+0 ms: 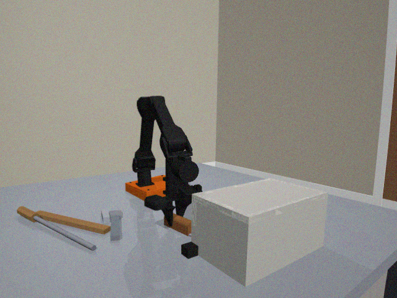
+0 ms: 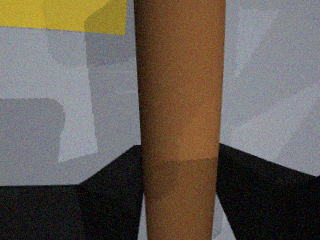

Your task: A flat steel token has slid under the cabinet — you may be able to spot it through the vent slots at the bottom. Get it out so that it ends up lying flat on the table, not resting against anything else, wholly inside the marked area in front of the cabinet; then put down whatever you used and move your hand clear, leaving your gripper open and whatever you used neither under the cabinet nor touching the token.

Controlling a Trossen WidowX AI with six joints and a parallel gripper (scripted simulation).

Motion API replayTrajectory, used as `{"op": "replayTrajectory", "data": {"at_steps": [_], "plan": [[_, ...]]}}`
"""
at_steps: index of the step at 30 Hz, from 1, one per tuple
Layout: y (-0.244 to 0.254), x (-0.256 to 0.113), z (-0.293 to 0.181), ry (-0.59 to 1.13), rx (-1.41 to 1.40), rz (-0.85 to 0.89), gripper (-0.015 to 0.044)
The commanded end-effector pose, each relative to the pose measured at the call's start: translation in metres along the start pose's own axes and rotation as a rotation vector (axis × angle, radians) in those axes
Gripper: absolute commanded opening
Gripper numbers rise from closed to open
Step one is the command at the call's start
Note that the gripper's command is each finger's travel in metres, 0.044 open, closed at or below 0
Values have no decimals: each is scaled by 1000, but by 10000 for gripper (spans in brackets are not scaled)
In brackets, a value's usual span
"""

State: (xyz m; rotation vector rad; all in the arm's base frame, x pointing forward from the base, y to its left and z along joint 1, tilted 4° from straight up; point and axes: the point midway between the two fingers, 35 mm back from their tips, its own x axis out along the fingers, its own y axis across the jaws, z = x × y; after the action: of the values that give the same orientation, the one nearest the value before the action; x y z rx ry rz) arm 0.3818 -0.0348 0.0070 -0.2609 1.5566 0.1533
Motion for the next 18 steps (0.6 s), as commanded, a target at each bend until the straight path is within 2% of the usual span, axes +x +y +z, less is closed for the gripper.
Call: {"op": "replayTrajectory", "data": {"at_steps": [1,18], "plan": [[0,0,6,-1,2,-2,0],[0,-1,22,-3,2,-2,0]]}}
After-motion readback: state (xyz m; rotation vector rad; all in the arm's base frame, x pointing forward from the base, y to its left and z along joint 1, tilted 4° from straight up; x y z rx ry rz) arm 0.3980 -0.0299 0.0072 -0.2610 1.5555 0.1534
